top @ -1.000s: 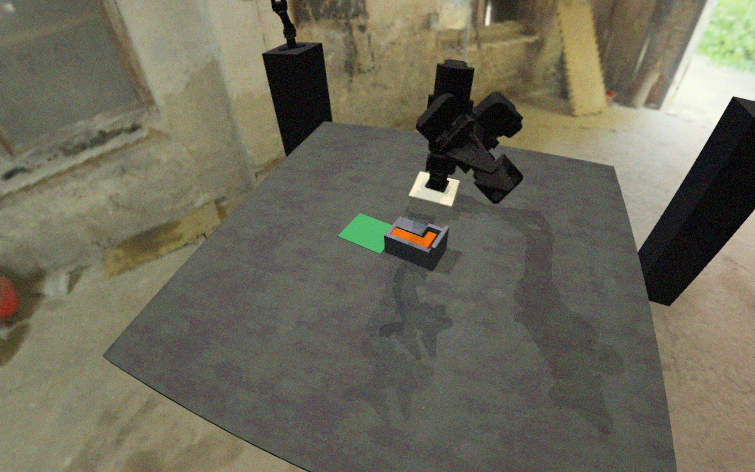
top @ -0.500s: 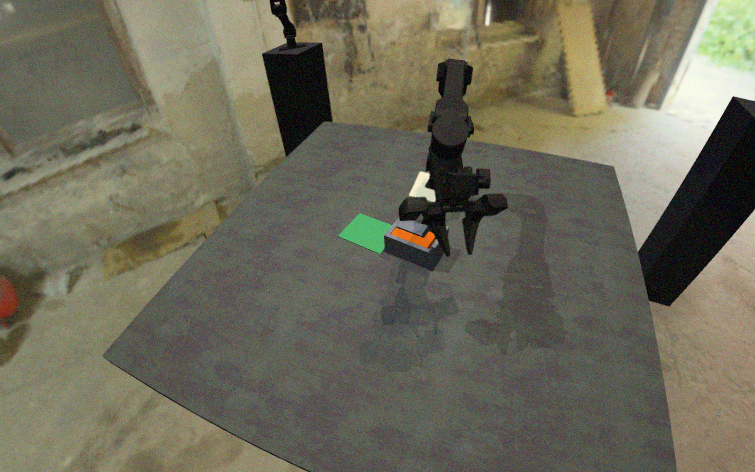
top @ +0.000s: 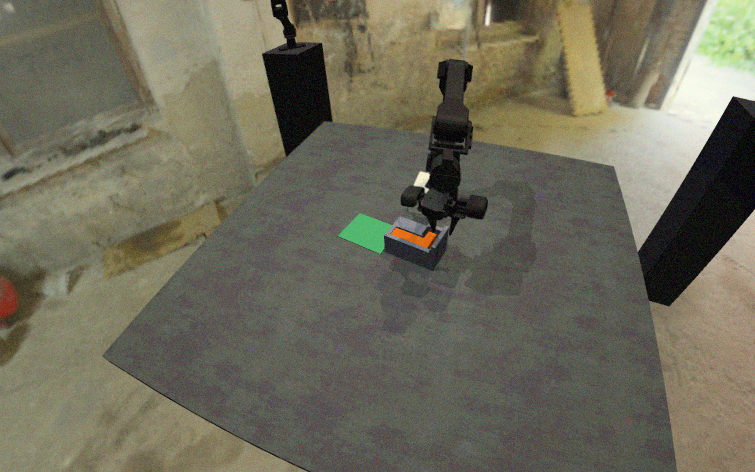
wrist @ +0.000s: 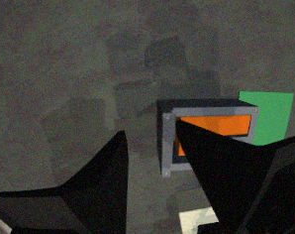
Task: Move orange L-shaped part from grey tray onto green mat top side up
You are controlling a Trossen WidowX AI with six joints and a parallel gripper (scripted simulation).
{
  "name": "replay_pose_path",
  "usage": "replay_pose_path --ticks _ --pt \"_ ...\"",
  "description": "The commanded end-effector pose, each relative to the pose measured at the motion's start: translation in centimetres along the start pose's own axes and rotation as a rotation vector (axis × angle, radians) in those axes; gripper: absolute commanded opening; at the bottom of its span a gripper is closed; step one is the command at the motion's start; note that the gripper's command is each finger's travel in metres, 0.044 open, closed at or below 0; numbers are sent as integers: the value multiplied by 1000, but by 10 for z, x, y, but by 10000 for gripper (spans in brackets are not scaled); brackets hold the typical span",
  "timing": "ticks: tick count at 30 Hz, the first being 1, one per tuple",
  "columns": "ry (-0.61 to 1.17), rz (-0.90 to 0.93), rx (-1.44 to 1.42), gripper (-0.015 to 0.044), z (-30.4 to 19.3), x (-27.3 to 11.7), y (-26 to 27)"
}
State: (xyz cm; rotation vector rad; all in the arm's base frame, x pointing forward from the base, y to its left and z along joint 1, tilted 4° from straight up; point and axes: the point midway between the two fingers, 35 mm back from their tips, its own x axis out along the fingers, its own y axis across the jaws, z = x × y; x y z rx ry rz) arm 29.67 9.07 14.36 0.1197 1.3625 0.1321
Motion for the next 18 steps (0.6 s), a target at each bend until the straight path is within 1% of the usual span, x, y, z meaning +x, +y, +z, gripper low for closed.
replay_pose_path --ticks 1,10,12,16,18 --pt "156 -95 125 180 -43 -1 -17" --pt "155 -95 125 180 -43 1 -17" --pt "155 -95 125 180 -44 13 -18" --pt "156 -95 125 180 -50 55 -21" --pt "156 -95 125 180 -54 70 -23"
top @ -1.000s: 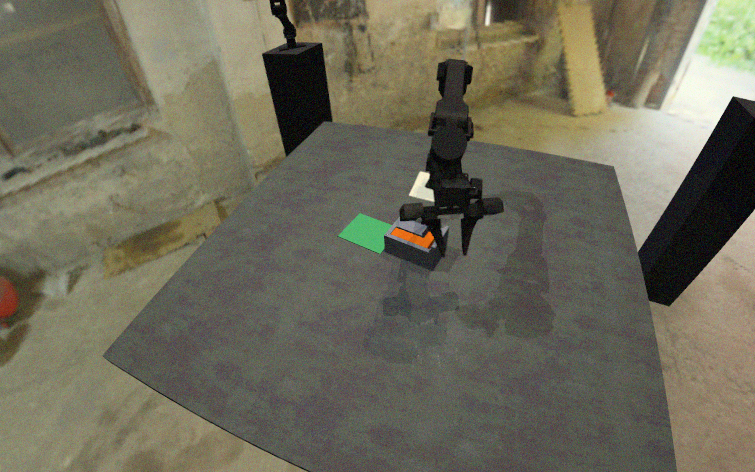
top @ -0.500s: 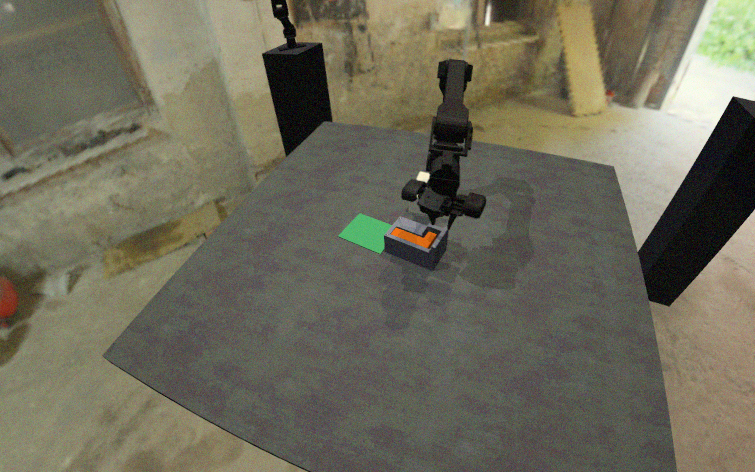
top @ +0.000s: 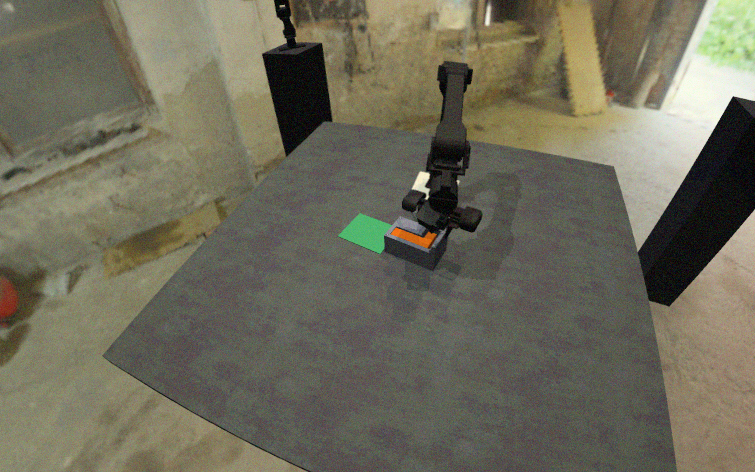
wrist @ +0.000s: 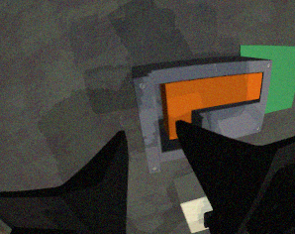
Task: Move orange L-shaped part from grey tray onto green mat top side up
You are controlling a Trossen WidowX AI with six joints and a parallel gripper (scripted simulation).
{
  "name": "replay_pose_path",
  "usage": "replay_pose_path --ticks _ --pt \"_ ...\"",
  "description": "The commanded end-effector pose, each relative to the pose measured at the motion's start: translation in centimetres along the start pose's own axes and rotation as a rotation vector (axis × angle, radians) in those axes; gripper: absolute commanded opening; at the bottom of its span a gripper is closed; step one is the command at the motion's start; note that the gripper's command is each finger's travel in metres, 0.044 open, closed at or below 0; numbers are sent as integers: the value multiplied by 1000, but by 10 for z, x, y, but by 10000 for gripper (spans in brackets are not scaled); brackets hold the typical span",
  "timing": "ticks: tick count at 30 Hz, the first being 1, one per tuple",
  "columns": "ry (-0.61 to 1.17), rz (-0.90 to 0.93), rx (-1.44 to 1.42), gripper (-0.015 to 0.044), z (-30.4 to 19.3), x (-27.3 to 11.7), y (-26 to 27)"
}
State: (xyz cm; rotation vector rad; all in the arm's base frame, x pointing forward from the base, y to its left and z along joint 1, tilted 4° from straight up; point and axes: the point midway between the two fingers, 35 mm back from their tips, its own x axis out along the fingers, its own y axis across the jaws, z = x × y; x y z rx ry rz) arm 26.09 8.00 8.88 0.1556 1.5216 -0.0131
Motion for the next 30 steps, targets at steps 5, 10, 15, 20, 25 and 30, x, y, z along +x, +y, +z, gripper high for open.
replay_pose_path --ticks 5,10,15,20,25,30 --pt "7 -10 5 180 -4 29 -3" --pt "7 -10 5 180 -4 33 -3" --pt "7 -10 5 180 -4 41 -3" --pt "7 -10 5 180 -4 50 -3" --pt "7 -10 5 180 -4 58 -3" --pt "7 -10 5 180 -5 65 -3"
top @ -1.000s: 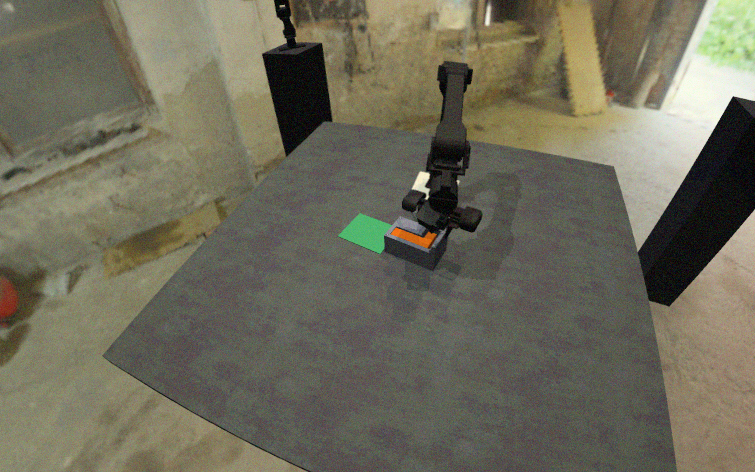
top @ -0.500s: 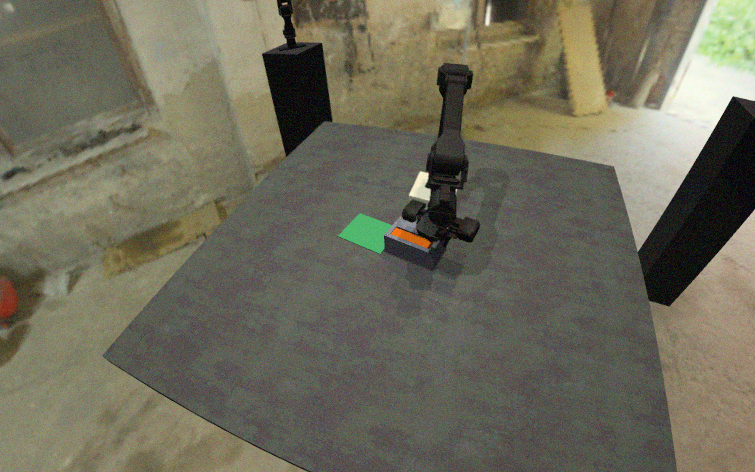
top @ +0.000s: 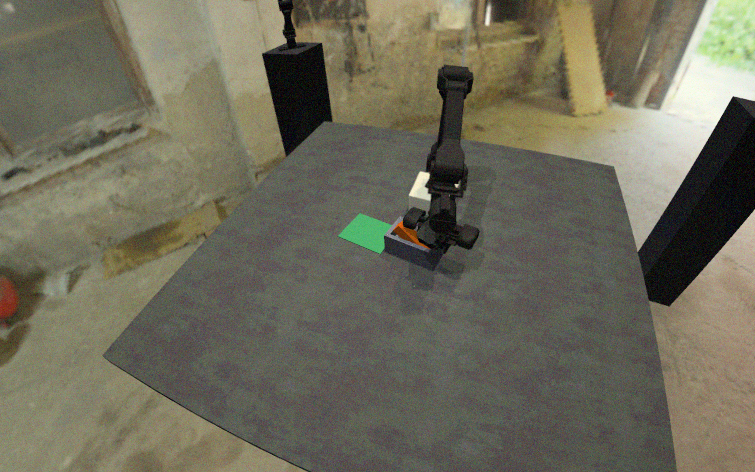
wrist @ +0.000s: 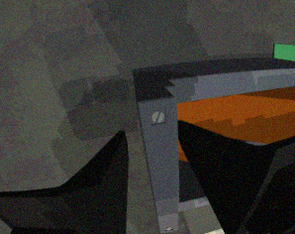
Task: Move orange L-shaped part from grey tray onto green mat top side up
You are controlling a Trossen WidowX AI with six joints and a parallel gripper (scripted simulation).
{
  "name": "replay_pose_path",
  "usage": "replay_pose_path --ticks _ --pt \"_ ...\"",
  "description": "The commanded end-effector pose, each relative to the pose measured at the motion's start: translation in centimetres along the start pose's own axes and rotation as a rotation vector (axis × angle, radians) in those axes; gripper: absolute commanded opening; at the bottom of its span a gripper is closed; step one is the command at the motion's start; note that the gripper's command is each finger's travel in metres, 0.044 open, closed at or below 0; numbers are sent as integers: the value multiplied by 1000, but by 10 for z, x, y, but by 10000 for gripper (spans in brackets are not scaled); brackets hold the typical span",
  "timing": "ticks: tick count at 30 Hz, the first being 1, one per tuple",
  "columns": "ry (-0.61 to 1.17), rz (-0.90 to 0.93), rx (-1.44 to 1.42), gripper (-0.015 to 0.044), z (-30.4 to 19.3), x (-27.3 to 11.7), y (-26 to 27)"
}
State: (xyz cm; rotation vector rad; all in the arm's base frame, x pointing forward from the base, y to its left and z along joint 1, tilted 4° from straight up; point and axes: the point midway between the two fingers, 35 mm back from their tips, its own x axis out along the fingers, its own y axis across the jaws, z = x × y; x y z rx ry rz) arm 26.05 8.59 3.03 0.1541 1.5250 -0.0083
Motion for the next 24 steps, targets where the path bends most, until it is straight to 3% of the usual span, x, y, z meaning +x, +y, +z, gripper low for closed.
replay_pose_path --ticks 1,24 --pt "4 -12 9 180 -1 6 -4" --pt "4 -10 9 180 -1 -7 9"
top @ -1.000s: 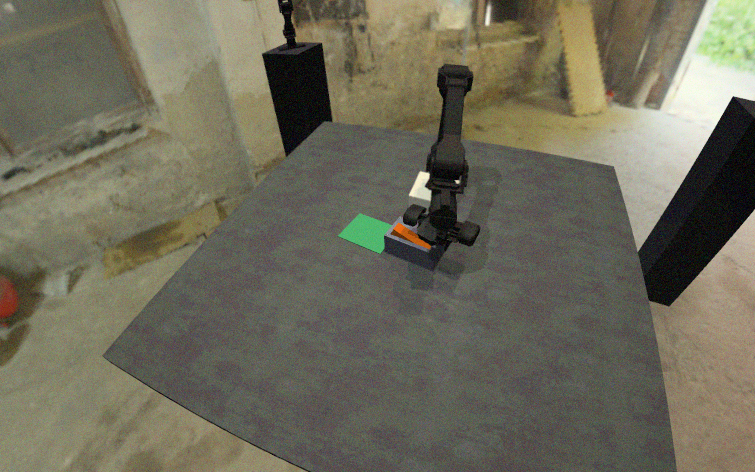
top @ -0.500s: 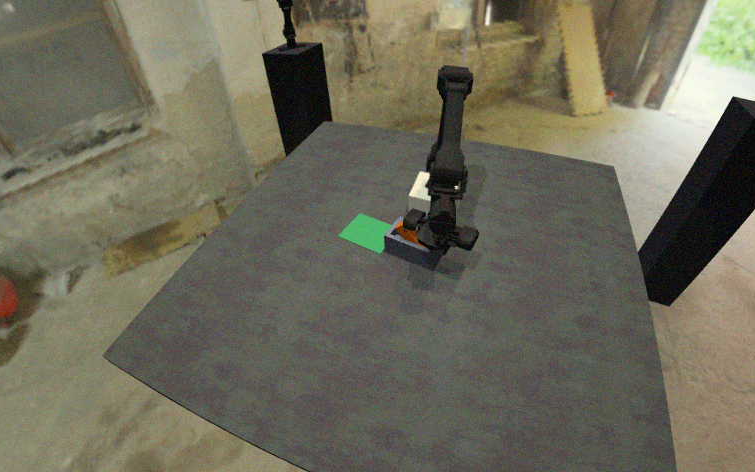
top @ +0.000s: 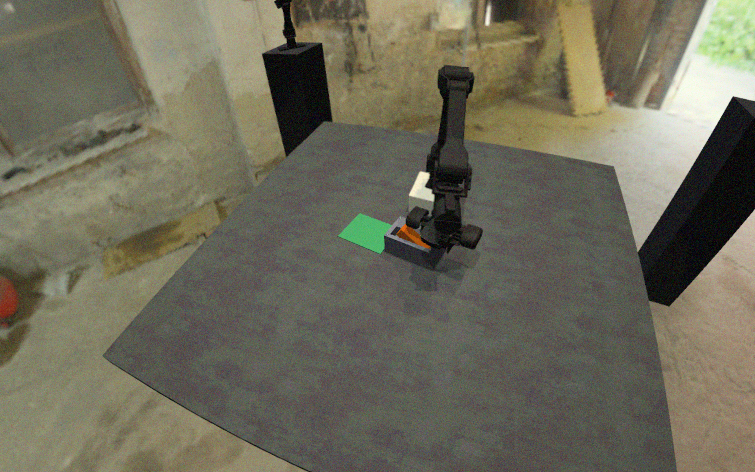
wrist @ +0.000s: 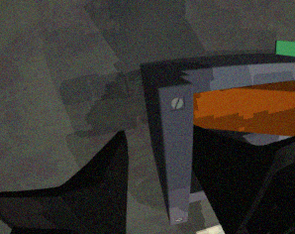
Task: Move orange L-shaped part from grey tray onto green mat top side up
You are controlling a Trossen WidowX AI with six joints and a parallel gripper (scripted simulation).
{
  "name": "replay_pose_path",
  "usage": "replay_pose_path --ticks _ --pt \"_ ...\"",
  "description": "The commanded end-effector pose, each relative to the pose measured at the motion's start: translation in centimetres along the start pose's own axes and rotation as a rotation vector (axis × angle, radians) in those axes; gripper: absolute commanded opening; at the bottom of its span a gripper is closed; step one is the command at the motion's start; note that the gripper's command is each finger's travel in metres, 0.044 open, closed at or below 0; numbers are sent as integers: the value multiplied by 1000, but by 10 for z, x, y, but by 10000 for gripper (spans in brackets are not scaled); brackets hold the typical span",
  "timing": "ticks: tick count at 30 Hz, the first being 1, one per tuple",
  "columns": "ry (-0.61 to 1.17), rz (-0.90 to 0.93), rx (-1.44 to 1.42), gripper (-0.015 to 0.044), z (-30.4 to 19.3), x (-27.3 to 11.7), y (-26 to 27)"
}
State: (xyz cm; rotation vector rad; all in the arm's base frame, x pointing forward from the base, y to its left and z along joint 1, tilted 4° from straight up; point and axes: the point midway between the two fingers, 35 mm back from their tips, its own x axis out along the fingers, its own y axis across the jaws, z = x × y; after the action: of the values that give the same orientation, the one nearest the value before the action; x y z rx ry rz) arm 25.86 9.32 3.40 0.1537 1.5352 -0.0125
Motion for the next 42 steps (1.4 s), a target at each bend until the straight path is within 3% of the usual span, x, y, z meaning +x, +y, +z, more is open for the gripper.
replay_pose_path --ticks 1,4,12,42 --pt "-6 -7 6 180 1 -4 1" --pt "-7 -7 6 180 4 -19 0" --pt "-7 -9 6 180 1 -101 -10" --pt "0 -5 10 180 0 -97 -9"
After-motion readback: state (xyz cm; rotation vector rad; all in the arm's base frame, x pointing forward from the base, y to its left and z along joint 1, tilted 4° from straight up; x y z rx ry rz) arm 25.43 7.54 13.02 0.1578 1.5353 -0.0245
